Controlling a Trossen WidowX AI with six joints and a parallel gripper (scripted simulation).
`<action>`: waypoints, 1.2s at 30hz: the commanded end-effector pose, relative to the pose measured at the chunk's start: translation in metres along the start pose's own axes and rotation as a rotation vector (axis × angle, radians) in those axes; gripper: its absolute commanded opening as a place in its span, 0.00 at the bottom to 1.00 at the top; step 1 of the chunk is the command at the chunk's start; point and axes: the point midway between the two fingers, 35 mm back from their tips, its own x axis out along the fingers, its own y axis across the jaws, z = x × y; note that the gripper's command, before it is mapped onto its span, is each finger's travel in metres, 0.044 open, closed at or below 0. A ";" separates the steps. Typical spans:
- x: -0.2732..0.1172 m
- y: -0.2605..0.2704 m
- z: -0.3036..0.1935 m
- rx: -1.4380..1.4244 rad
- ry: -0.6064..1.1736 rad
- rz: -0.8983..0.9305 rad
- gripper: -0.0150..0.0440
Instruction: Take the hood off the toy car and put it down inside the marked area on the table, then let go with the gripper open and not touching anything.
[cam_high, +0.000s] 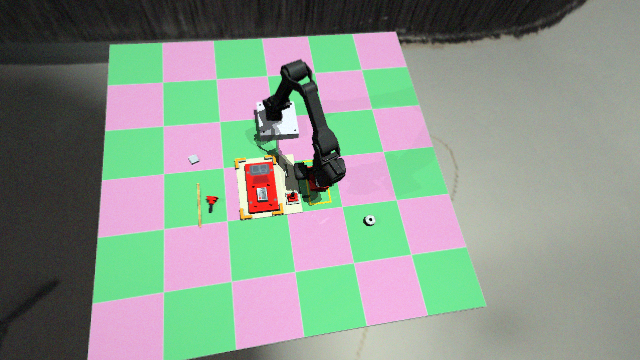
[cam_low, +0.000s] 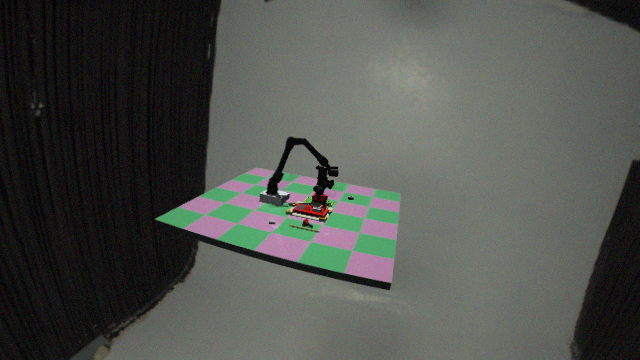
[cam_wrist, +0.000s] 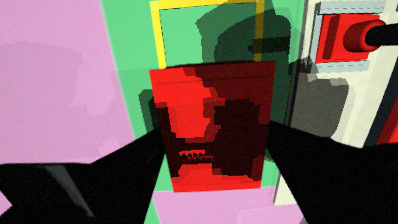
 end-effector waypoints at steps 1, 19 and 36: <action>0.004 -0.001 -0.001 0.003 0.002 -0.004 0.25; 0.012 -0.001 -0.001 0.003 0.002 -0.004 0.25; 0.019 -0.001 -0.001 0.003 0.002 -0.004 0.25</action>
